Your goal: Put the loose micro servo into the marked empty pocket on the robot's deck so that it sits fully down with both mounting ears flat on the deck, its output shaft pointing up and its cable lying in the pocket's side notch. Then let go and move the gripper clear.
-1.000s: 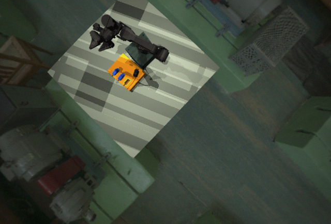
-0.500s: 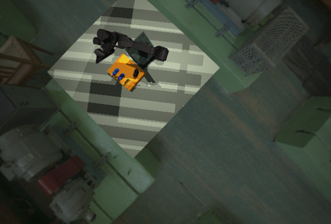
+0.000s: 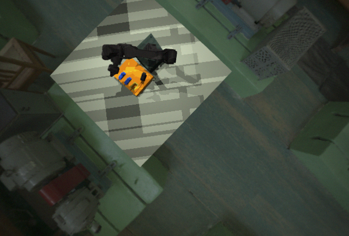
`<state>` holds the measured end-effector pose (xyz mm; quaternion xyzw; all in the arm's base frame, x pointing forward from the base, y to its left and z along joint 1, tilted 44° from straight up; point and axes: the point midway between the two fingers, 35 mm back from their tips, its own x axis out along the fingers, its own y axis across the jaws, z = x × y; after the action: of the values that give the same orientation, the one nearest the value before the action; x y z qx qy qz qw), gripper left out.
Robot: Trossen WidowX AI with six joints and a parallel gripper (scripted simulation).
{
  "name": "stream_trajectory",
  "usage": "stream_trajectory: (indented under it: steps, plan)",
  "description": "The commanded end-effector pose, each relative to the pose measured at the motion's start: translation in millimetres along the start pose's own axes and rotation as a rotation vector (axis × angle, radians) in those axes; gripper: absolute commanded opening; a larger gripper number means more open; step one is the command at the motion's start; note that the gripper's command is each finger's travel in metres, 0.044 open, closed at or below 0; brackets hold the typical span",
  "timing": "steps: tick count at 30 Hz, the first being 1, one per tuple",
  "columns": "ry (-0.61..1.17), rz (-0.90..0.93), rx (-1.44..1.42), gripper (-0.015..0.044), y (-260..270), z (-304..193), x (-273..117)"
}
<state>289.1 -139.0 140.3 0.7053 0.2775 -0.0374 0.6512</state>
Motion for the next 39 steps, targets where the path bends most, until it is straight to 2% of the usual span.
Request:
stream_trajectory:
  steps: [1, 20, 39]
  plan:
    - [0.058, -0.049, -0.092, 0.044, -8, -16, 14]
    - [0.374, -0.196, -0.535, 0.044, -41, -96, 53]
    - [0.767, -0.24, -0.987, 0.044, -81, -175, 57]
